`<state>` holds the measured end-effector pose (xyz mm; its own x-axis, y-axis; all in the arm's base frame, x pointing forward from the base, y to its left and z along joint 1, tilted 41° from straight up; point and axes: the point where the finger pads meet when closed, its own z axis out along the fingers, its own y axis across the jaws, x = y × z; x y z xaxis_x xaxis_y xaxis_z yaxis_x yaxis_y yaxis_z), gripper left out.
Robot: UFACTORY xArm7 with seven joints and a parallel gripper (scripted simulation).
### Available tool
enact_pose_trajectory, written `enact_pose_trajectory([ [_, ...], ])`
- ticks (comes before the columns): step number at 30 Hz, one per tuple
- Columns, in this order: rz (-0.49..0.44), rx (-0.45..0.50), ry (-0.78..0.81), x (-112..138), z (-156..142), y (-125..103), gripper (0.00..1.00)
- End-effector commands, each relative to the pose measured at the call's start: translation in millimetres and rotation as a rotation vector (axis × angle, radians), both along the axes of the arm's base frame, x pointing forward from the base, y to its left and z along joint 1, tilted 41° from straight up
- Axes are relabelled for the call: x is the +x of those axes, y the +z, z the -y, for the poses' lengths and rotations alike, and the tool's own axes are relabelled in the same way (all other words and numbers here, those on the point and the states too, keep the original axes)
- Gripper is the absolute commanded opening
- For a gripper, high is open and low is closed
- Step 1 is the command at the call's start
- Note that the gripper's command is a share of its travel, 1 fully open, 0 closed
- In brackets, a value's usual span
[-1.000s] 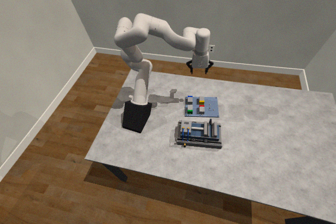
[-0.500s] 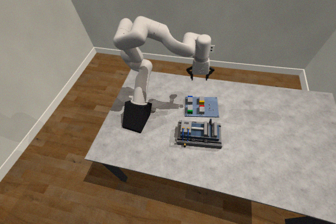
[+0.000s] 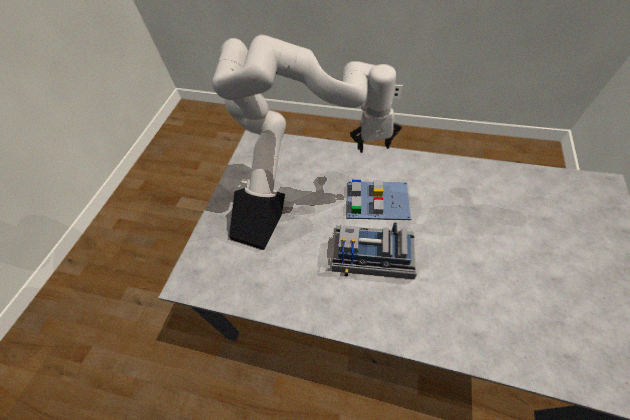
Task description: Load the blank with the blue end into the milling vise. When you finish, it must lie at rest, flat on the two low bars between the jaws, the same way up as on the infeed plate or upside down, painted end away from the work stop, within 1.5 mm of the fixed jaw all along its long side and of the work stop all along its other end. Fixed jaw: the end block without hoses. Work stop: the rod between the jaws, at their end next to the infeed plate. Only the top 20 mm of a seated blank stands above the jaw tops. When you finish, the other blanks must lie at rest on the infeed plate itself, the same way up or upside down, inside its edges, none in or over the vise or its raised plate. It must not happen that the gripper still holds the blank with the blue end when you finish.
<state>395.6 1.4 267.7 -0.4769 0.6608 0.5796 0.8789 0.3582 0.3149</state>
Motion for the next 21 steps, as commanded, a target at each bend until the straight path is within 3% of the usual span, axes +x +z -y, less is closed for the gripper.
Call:
enact_pose_trajectory([
  [1, 0.014, 0.001, 0.011, 0.9, 0.9, 1.2, 1.0],
  [12, -0.138, 0.001, -0.161, 0.6, 1.2, 1.1, 1.0],
  [19, -0.138, 0.001, -0.161, 0.6, 1.2, 1.1, 1.0],
  [20, -0.133, 0.001, -0.156, 0.7, 1.2, 1.1, 0.72],
  [21, -0.133, 0.001, -0.156, 0.7, 1.2, 1.1, 0.72],
])
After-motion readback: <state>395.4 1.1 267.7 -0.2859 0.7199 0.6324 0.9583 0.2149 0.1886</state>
